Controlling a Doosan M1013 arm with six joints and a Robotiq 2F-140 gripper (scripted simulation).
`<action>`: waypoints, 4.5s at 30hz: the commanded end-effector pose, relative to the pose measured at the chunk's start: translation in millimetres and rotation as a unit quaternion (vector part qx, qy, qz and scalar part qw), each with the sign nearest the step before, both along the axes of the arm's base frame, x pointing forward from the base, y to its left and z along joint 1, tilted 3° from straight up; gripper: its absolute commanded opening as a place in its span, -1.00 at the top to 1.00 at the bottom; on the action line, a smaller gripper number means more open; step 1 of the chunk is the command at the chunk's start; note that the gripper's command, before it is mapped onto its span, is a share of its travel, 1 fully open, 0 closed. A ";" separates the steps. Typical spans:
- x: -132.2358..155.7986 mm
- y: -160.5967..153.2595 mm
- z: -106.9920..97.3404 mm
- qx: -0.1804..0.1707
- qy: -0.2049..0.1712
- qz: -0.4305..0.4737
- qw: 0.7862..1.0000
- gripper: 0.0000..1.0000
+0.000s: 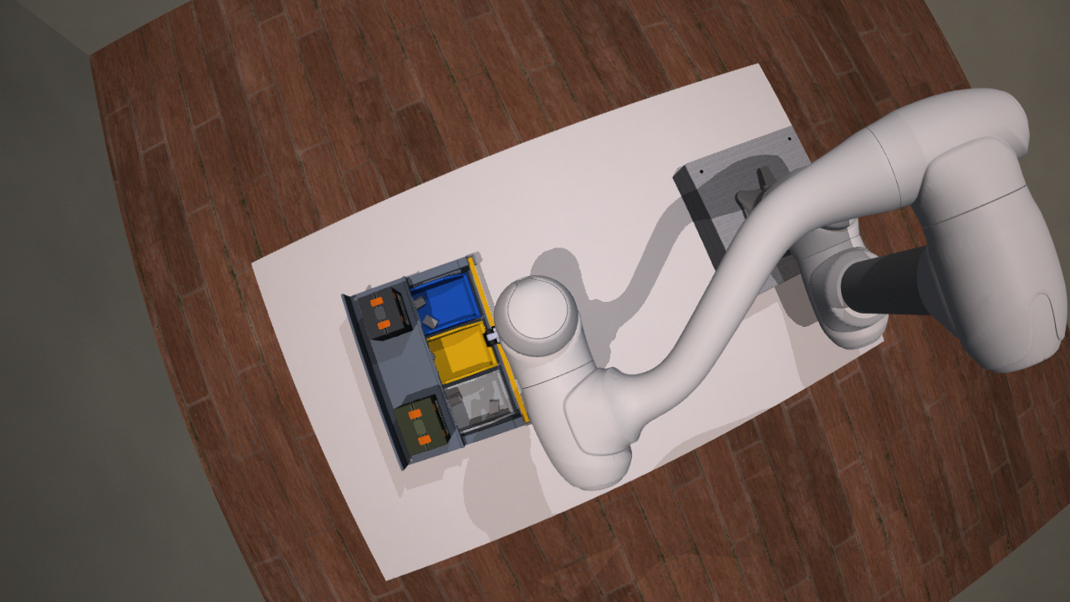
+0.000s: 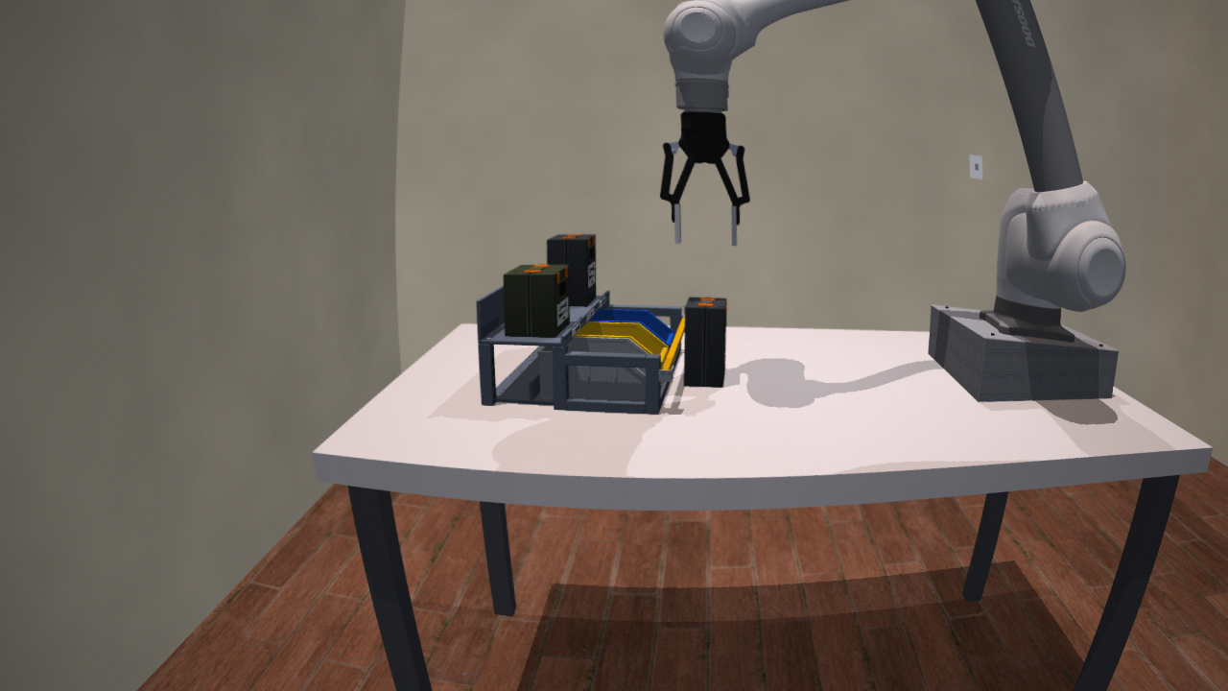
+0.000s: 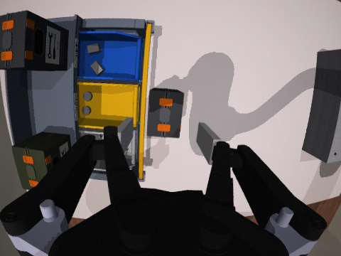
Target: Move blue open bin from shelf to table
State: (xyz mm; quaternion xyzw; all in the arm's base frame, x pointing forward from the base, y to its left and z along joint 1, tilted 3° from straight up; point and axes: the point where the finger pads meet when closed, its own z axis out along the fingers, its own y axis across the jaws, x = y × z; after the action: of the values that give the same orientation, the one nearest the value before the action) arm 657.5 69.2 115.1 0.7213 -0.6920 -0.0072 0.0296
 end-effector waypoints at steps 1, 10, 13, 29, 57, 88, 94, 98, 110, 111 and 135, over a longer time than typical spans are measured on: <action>0.0 0.0 0.1 0.000 0.000 0.000 1.000 -0.15; -2.8 -1.8 -54.8 0.000 0.000 0.000 1.000 -0.15; -2.8 -1.8 -54.8 0.000 0.000 0.000 1.000 -0.15; -5.1 -3.2 -98.9 0.000 0.000 0.000 1.000 -0.15; -4.5 -2.8 -87.9 0.000 0.000 0.000 1.000 -0.15; -4.2 -2.6 -81.4 0.000 0.000 0.000 1.000 -0.15; -4.1 -2.6 -80.4 0.000 0.000 0.000 1.000 -0.15; -4.1 -2.6 -80.2 0.000 0.000 0.000 1.000 -0.15; -4.1 -2.6 -79.1 0.004 0.002 0.078 0.997 -0.15; -4.1 -2.5 -78.7 0.005 0.003 0.104 0.995 -0.15; -4.0 -2.5 -78.6 0.008 0.005 0.149 0.989 -0.15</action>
State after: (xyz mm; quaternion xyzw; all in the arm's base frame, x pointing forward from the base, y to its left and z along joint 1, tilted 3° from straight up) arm 653.4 66.6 36.4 0.8166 -0.5764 -0.0115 0.0282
